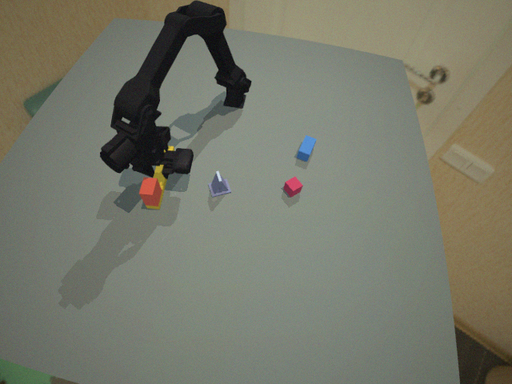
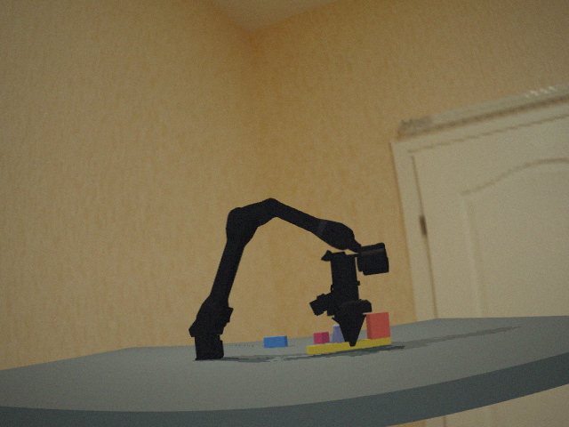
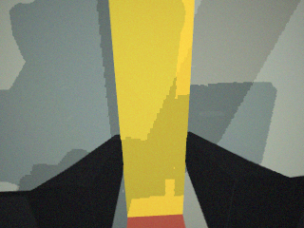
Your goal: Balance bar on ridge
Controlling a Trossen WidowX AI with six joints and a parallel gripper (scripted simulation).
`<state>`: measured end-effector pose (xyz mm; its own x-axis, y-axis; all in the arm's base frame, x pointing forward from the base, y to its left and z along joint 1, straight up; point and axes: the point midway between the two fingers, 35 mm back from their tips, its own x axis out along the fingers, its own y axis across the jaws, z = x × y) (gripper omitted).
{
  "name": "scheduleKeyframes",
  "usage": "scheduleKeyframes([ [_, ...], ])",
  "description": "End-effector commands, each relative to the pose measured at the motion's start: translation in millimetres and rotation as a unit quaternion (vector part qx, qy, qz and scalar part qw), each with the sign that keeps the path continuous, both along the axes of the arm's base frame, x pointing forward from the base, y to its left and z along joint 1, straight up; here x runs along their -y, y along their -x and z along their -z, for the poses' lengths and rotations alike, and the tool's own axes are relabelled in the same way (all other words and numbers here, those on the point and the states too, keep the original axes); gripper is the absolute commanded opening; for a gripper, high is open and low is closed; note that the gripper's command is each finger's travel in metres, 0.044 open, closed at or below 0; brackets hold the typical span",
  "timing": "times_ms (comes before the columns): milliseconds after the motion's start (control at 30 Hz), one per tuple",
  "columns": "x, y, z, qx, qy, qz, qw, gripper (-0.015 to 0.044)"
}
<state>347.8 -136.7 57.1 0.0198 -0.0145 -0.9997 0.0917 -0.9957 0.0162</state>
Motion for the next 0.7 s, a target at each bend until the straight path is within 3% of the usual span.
scheduleKeyframes([
  [0,0.8,-2.6,-10.3,0.004,0.000,0.000,1.000,0.0000],
  [667,0.7,-3.4,-62.0,0.004,-0.001,0.001,1.000,0.0000],
])
